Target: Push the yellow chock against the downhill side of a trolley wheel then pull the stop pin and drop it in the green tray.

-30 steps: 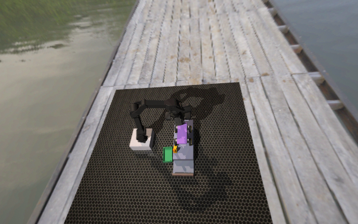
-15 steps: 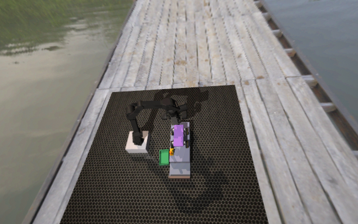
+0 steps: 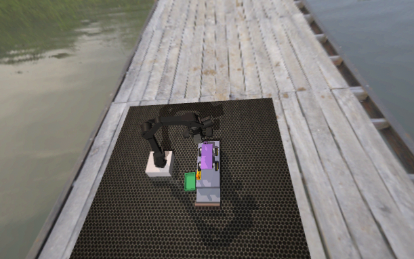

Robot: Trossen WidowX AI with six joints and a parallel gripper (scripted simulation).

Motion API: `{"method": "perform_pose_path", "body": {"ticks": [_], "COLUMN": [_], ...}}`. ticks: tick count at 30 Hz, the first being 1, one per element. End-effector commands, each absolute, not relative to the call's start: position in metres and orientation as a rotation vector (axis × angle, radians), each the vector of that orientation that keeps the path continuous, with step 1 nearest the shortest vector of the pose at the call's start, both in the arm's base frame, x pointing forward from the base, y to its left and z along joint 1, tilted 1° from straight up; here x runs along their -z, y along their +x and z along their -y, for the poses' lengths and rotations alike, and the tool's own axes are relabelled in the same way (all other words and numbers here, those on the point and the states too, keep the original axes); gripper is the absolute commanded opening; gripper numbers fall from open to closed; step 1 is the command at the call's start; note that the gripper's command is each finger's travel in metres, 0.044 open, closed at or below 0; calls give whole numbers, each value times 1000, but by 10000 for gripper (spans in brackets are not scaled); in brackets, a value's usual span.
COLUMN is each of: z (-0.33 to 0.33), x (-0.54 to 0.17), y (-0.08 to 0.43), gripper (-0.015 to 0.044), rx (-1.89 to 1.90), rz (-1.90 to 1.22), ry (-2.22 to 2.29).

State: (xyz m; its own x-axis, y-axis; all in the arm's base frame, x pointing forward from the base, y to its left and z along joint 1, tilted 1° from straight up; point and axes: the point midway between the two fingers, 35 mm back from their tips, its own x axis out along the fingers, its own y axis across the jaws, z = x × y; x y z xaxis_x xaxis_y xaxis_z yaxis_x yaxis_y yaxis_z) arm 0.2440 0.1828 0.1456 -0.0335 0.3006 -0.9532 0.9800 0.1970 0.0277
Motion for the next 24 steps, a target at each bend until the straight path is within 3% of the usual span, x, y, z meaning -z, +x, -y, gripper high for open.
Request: {"method": "perform_pose_path", "body": {"ticks": [1,13,24], "z": [-181,-174,-151], "x": [-147,-148,-141], "y": [232,191,197], "gripper": [0,0,0], "rx": [888,891,892], "rz": [-1512,-1515,-1513], "ry": [1282,1281,1279]}}
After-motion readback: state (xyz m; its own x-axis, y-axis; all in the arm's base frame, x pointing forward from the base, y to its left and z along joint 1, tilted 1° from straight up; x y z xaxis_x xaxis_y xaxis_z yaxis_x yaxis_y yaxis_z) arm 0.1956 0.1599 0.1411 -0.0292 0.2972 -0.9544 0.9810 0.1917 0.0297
